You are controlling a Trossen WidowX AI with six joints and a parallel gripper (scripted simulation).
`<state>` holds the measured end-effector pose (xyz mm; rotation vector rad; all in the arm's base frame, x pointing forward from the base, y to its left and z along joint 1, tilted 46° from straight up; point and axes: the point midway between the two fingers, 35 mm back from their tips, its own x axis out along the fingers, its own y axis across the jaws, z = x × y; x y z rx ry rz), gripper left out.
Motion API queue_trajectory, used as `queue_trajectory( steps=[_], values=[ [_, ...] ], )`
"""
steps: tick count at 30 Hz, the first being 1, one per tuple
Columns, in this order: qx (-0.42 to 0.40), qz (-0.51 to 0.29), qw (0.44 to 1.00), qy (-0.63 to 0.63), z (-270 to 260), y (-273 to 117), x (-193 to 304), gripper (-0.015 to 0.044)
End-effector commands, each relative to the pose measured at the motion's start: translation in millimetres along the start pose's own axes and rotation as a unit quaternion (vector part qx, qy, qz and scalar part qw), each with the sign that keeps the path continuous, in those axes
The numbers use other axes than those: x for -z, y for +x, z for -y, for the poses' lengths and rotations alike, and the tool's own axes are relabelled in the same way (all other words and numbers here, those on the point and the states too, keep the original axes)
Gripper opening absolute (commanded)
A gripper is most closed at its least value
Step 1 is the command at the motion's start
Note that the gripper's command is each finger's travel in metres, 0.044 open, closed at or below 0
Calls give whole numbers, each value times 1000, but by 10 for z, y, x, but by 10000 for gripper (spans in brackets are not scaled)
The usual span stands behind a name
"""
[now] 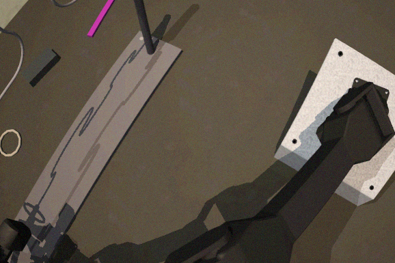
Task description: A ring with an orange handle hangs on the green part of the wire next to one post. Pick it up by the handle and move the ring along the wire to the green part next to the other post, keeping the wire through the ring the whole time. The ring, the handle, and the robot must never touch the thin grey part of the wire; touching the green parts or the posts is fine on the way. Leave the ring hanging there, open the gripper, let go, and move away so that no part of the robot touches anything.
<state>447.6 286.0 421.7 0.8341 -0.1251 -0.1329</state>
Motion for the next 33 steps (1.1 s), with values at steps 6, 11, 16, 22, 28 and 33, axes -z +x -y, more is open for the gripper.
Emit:
queue_trajectory(
  steps=[6, 11, 16, 22, 28, 33],
  values=[
    [-1, -17, 1000, 2, 17, -41, -7, -150],
    [0, -63, 998, 2, 68, -159, -18, -150],
    [0, -106, 994, 1, 118, -269, -40, -150],
    [1, -162, 987, -1, 188, -412, -79, -150],
    [3, -213, 977, -5, 256, -538, -127, -150],
    [6, -256, 967, -13, 327, -639, -179, -150]
  ],
)
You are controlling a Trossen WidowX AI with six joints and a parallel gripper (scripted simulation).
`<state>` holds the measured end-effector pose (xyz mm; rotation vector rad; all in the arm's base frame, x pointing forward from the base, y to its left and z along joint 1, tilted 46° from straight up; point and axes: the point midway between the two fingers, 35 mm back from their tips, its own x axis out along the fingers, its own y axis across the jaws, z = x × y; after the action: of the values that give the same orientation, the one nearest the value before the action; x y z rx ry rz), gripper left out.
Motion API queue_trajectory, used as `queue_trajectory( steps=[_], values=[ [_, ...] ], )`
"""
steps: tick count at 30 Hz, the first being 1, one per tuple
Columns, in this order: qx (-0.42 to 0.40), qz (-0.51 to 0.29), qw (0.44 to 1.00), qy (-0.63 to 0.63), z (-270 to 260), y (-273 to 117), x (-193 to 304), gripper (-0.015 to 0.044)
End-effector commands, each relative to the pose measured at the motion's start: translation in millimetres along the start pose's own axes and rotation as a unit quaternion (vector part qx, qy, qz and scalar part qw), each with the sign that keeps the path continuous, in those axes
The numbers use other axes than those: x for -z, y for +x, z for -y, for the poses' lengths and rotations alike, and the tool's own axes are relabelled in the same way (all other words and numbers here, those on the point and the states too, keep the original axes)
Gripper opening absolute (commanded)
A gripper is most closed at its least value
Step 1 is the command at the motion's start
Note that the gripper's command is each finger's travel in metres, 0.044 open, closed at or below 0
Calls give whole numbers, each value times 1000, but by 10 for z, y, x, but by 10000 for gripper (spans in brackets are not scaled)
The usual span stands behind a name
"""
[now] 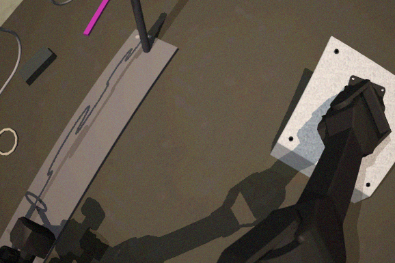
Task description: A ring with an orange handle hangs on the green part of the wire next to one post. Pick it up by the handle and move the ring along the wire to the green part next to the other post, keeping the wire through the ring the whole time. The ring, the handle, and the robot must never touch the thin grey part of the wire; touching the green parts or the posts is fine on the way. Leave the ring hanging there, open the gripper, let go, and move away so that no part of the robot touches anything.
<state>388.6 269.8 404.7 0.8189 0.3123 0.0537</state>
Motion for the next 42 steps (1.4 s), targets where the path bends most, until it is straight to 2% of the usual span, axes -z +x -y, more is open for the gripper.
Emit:
queue_trajectory(
  steps=[1, 24, 42],
  values=[
    [3, -30, 1000, -2, 72, -108, -34, -150],
    [72, -28, 989, -126, 613, -124, -70, -150],
    [165, -23, 939, -300, 1168, -243, -323, -150]
  ],
)
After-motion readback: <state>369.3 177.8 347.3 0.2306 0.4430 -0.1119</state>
